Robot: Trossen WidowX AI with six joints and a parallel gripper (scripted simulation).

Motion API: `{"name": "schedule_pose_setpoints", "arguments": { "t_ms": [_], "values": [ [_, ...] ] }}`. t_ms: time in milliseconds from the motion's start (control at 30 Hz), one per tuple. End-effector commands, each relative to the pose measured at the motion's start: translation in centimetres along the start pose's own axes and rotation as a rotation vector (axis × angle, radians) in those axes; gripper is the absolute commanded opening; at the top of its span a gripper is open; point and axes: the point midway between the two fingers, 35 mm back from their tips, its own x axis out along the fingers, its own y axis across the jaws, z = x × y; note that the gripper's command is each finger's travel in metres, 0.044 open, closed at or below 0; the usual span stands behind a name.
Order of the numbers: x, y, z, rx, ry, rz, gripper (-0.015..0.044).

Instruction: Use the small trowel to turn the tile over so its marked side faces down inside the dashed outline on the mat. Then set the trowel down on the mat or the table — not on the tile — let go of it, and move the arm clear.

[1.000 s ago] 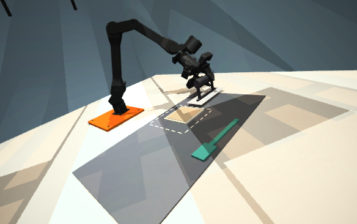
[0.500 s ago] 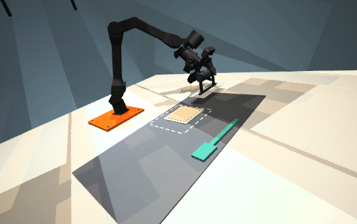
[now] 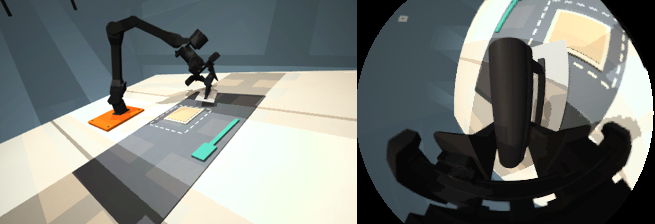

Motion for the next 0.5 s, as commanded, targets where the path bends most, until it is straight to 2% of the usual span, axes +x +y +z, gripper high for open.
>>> {"name": "schedule_pose_setpoints", "arguments": {
  "t_ms": [0, 467],
  "values": [
    [0.27, -0.19, 0.16, -0.113, 0.087, -0.039, 0.0],
    [0.2, -1.15, 0.66, -0.443, 0.42, -0.058, 0.0]
  ]
}}
